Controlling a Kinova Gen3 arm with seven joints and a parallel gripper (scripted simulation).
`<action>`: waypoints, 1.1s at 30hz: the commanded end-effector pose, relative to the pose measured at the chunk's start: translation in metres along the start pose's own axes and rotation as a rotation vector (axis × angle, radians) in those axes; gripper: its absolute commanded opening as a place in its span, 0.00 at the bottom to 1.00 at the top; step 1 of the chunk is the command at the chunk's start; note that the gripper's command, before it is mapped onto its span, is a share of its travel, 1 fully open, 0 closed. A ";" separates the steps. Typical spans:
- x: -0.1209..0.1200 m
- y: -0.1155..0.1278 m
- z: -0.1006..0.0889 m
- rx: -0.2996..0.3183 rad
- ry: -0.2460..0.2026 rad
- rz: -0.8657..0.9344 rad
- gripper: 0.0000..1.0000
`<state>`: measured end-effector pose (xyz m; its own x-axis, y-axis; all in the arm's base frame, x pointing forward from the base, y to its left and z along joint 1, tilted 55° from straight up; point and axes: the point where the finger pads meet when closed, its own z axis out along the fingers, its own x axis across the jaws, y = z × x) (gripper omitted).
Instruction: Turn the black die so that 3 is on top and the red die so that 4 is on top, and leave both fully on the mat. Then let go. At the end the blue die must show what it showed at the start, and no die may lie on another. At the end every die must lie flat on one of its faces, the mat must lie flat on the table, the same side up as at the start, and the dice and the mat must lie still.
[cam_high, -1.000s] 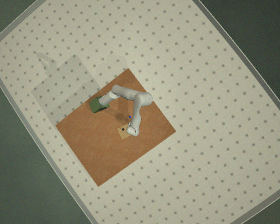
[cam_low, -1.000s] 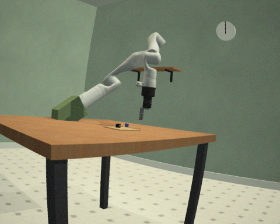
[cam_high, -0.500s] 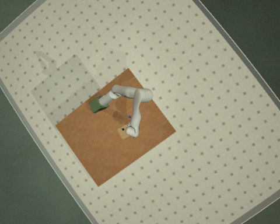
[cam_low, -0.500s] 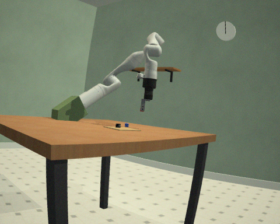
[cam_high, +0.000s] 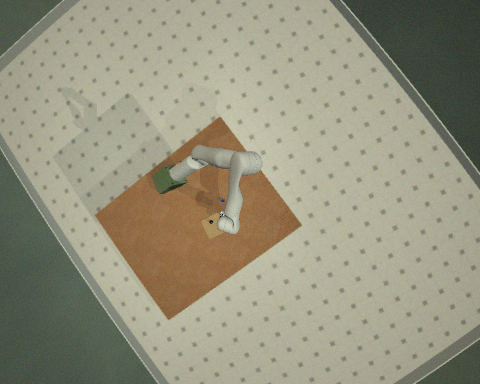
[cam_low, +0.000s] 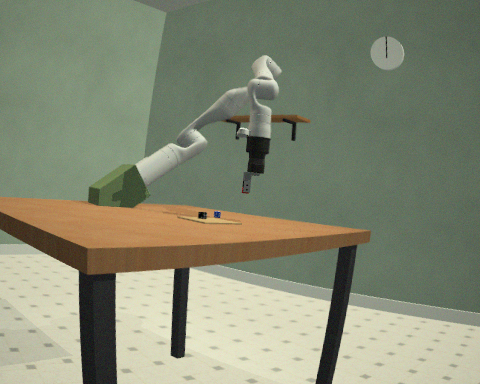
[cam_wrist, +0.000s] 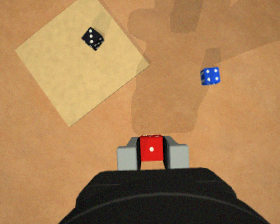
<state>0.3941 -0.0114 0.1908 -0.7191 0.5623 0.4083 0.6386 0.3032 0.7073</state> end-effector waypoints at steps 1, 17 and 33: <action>0.000 0.001 0.001 -0.001 -0.001 -0.011 0.40; 0.000 -0.001 0.002 -0.083 0.003 -0.011 0.40; 0.000 -0.004 0.003 -0.427 0.003 -0.011 0.40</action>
<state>0.3957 -0.0071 0.1920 -0.7414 0.5574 0.3736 0.4607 0.0181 0.8874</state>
